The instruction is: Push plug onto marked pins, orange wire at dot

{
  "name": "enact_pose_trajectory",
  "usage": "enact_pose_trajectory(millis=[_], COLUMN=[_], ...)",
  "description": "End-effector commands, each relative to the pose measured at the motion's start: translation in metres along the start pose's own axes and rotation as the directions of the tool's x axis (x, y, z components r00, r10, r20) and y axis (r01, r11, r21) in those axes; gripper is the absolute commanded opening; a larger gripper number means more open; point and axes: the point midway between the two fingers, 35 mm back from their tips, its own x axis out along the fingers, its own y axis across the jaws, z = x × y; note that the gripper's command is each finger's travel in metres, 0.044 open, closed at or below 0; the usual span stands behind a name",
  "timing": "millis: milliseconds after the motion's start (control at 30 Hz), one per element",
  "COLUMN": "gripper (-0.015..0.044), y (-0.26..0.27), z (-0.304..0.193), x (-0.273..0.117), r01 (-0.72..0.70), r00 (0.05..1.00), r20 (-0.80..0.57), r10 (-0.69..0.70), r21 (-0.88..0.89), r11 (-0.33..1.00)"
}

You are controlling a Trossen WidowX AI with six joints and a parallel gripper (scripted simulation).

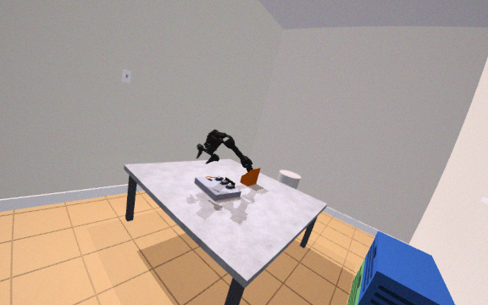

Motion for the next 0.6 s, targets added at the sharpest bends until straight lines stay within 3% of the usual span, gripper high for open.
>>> enact_pose_trajectory(millis=[0,333,567], gripper=[0.0374,0.0115,0.0115], y=[0.000,0.000,0.000], z=[0.000,0.008,0.017], x=[0.000,-0.001,-0.003], r01=[0.000,0.016,0.019], r00=[1.000,0.998,0.992], r20=[-0.001,-0.059,-0.125], r10=[0.000,-0.018,-0.028], r21=[0.000,-0.032,-0.069], r11=[1.000,0.999,0.997])
